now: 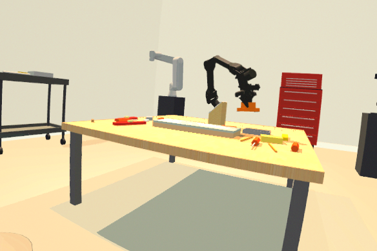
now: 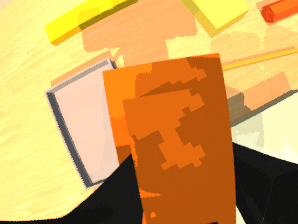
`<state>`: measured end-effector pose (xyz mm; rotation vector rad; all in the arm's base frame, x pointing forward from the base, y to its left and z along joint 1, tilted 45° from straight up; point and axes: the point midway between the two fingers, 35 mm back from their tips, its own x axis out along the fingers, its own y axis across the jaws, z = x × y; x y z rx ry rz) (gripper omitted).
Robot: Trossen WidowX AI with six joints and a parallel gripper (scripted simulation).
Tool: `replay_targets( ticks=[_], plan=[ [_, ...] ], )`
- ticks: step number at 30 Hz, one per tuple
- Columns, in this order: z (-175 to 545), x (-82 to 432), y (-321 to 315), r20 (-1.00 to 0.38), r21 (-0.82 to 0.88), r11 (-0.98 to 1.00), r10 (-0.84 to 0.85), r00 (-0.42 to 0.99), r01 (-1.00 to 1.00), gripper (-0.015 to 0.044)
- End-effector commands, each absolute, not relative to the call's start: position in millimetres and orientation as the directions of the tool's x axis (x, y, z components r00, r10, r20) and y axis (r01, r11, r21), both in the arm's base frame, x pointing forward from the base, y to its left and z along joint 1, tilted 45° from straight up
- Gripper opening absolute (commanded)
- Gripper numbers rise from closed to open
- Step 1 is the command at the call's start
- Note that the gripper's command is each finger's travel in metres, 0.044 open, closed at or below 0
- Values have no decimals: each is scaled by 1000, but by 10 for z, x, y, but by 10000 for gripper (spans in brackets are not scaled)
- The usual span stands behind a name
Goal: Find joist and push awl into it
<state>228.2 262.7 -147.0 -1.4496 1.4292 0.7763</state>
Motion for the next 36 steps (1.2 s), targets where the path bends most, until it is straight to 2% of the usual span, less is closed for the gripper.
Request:
replay_targets(
  ticks=[1, 10, 36],
  plan=[
    [-1680, 2001, 2723, -910, -129, 33, -400, 106, -991, 0],
    [-2136, 1377, 2705, -887, -19, -106, -456, 65, -994, 0],
    [-2615, 1439, 2276, -886, -18, -108, -459, 66, -994, 0]
  ],
)
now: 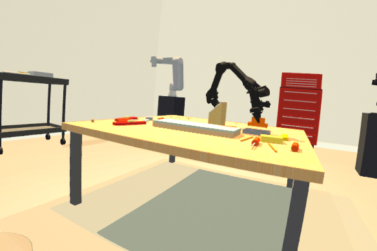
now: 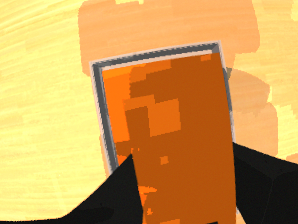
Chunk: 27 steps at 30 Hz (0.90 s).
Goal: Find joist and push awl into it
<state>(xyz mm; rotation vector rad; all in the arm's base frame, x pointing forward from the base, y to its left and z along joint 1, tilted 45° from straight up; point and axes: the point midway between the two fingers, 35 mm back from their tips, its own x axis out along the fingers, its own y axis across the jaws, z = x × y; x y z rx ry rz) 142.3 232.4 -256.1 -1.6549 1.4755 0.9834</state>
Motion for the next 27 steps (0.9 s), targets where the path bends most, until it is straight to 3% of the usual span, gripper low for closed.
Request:
replay_targets(
  ticks=[1, 22, 27],
  plan=[
    [-2635, 1440, 2254, -886, -18, -108, -459, 66, -994, 0],
    [-2873, 1461, 2002, -885, -19, -108, -460, 67, -994, 0],
    [-2856, 1446, 2007, -883, -15, -105, -465, 62, -994, 131]
  ],
)
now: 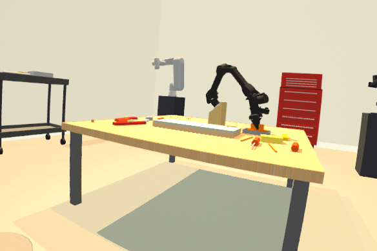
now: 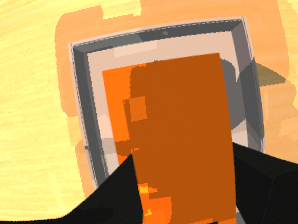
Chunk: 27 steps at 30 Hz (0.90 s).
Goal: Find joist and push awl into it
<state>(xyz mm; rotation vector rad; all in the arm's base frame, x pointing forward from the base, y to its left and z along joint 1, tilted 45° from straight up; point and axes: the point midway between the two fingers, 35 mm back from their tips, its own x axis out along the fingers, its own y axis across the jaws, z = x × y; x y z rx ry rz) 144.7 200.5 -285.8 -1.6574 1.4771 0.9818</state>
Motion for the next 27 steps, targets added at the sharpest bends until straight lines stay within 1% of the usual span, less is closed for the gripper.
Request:
replay_targets(
  ticks=[1, 8, 12, 16, 18, 19, 23, 27],
  plan=[
    [-2856, 1446, 2007, -883, -15, -105, -465, 62, -994, 157],
    [-2836, 1446, 2031, -883, -15, -105, -465, 62, -994, 341],
    [-2603, 1433, 2290, -884, -15, -105, -463, 62, -994, 440],
    [-2189, 1362, 2656, -885, -13, -106, -462, 61, -994, 440],
    [-2163, 1356, 2675, -885, -13, -106, -462, 61, -994, 440],
    [-2293, 1417, 2559, -886, -18, -103, -459, 64, -994, 440],
    [-1957, 1904, 2472, -898, -85, 9, -433, 73, -996, 440],
    [-1550, 2444, 2222, -905, -166, 145, -416, 92, -975, 440]
  ],
)
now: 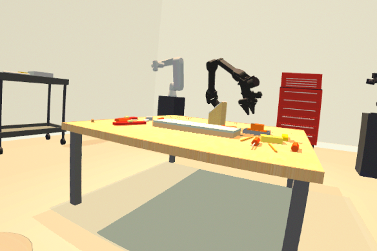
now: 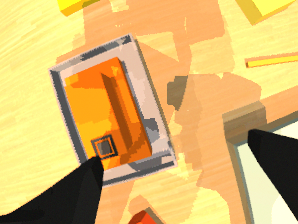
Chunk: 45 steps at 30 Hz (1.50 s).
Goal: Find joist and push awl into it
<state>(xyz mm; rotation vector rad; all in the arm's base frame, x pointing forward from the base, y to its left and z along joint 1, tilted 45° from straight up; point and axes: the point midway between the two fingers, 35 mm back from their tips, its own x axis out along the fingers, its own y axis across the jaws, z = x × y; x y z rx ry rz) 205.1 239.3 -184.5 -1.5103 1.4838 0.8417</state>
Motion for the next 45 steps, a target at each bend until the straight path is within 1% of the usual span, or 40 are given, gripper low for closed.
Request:
replay_targets(
  ticks=[1, 8, 12, 15, 18, 22, 29, 31, 45],
  plan=[
    [-1446, 2569, 2136, -905, -187, 179, -414, 98, -966, 440],
    [-721, 3265, 1338, -893, -329, 403, -426, 143, -854, 440],
    [-309, 3488, 754, -874, -408, 513, -459, 161, -755, 440],
    [-5, 3555, 279, -853, -467, 582, -496, 165, -666, 440],
    [291, 3534, -203, -827, -523, 637, -539, 159, -566, 440],
    [671, 3368, -828, -787, -595, 685, -603, 132, -420, 440],
    [1260, 2759, -1740, -704, -705, 692, -710, 33, -157, 440],
    [1311, 2684, -1812, -695, -715, 687, -719, 20, -132, 440],
    [1313, 2591, -1825, -695, -715, 687, -719, 20, -132, 440]
  ],
)
